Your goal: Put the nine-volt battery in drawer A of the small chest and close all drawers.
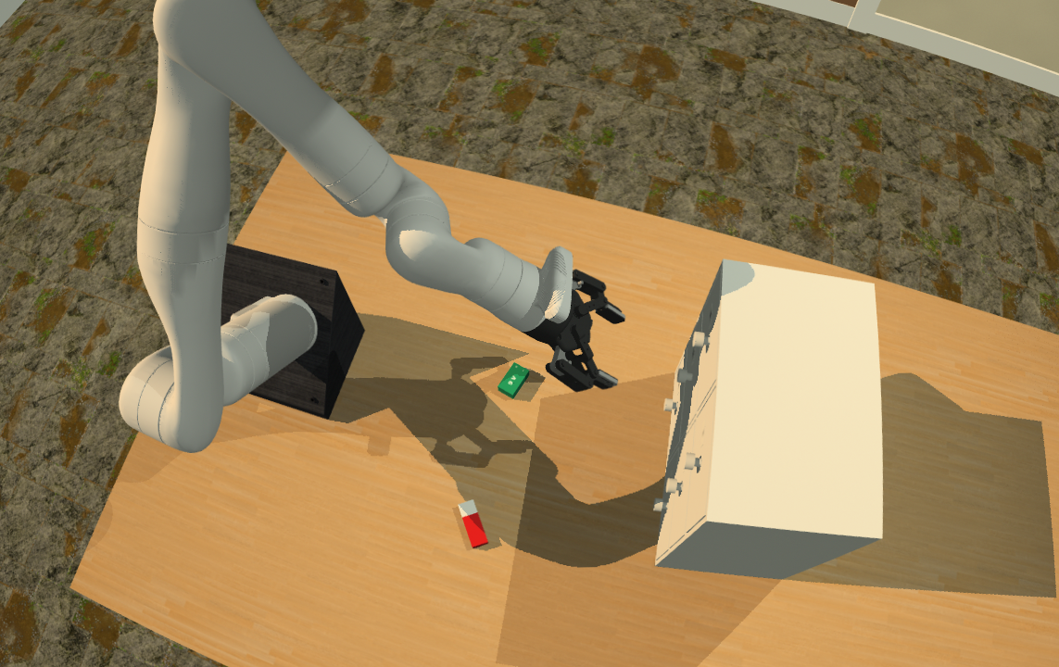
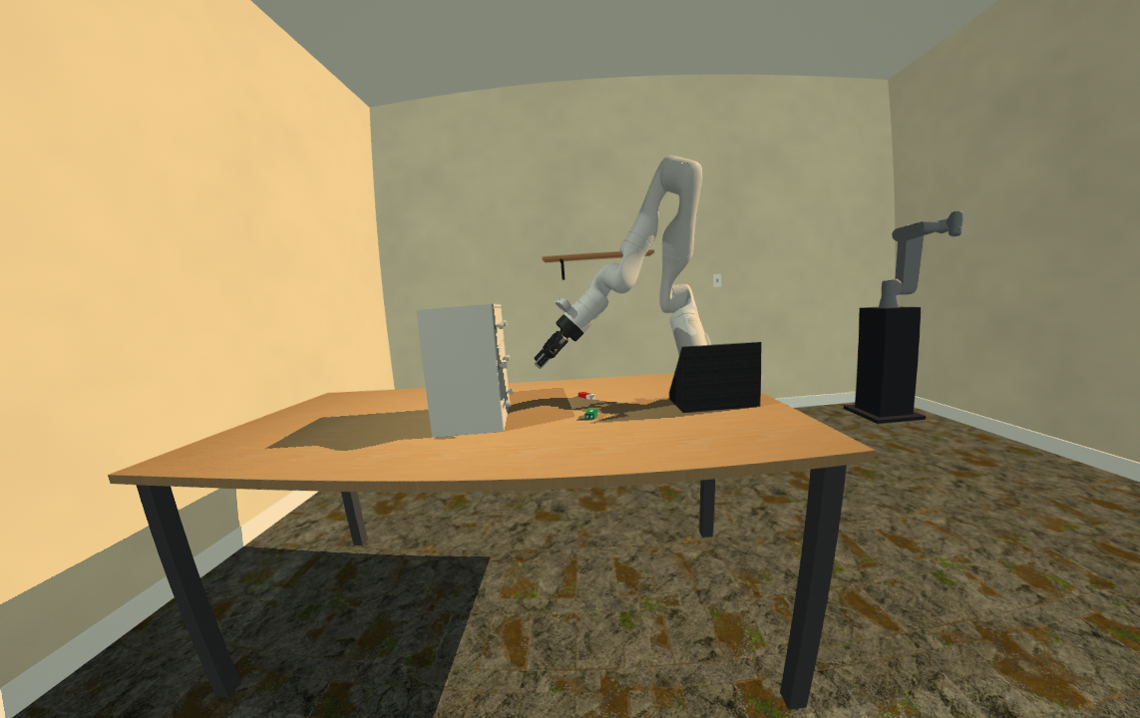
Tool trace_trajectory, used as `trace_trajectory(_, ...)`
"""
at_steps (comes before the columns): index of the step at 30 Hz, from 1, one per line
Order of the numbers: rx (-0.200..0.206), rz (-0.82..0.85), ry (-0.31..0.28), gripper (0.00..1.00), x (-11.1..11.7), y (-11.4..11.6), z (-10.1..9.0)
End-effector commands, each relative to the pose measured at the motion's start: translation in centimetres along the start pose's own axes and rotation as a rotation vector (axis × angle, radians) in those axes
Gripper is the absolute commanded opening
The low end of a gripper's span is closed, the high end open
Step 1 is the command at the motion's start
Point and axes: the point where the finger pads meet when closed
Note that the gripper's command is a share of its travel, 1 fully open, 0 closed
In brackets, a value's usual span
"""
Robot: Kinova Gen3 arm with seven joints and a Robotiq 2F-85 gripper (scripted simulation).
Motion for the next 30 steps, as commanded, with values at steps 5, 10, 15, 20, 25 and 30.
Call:
trace_trajectory(5, 0.016, 0.01, -0.037, 1.0, 0.6, -0.2, -0.7)
trace_trajectory(10, 0.021, 0.01, -0.073, 1.0, 0.6, -0.1, -1.0)
trace_trajectory(15, 0.025, 0.01, -0.095, 1.0, 0.7, -0.1, -1.3)
trace_trajectory(20, 0.031, 0.01, -0.131, 1.0, 0.7, -0.1, -1.7)
trace_trajectory(25, 0.037, 0.009, -0.168, 1.0, 0.8, -0.1, -2.0)
trace_trajectory(30, 0.042, 0.009, -0.199, 1.0, 0.8, -0.1, -2.4)
Point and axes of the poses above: the point where the finger pads meet when closed, its own z axis out along the fingers, its own y axis across the jaws, x = y × z, and after that the axes turned 9 degrees about -z, right-handed
